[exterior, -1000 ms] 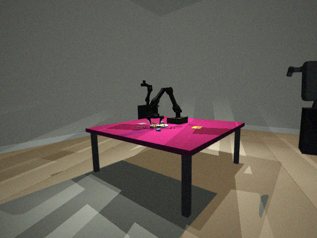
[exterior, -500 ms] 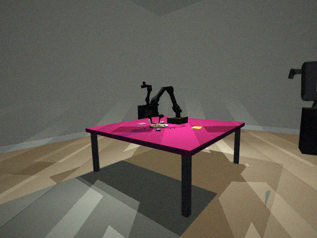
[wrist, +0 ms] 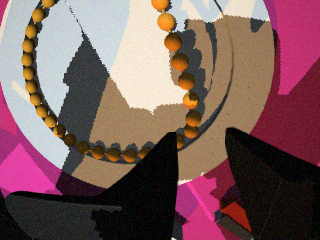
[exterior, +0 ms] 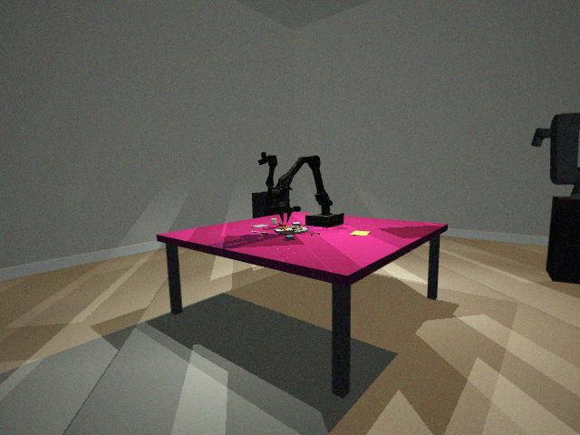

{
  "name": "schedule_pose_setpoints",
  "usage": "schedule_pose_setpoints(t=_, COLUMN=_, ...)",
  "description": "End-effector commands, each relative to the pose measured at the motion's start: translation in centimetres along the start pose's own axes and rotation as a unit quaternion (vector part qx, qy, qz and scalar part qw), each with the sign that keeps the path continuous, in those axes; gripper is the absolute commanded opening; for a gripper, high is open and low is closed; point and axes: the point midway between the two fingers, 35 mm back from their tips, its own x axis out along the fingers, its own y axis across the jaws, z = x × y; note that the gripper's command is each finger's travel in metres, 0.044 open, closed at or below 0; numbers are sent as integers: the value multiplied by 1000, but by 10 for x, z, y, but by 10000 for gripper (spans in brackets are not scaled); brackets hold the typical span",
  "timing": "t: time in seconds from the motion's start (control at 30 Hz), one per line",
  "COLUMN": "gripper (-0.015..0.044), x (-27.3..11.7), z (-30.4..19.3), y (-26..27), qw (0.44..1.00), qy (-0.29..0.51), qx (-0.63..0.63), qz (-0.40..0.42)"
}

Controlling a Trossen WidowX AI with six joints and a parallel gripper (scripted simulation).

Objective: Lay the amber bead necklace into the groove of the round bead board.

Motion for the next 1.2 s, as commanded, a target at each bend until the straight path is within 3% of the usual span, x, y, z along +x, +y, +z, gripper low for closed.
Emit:
schedule_pose_setpoints(t=0.0, gripper=120, x=-2, z=1, y=0, qw=1000, qy=-1, qx=0, qz=-1)
schedule_pose_setpoints(t=0.83, gripper=120, x=31, z=-2, y=1, qw=1000, qy=-1, qx=6, qz=2)
schedule_pose_setpoints(t=1.0, gripper=0, x=29, z=-2, y=1, qw=1000, qy=2, qx=2, qz=1)
schedule_pose_setpoints(t=1.17, gripper=0, x=29, z=-2, y=1, qw=1000, qy=2, qx=2, qz=1)
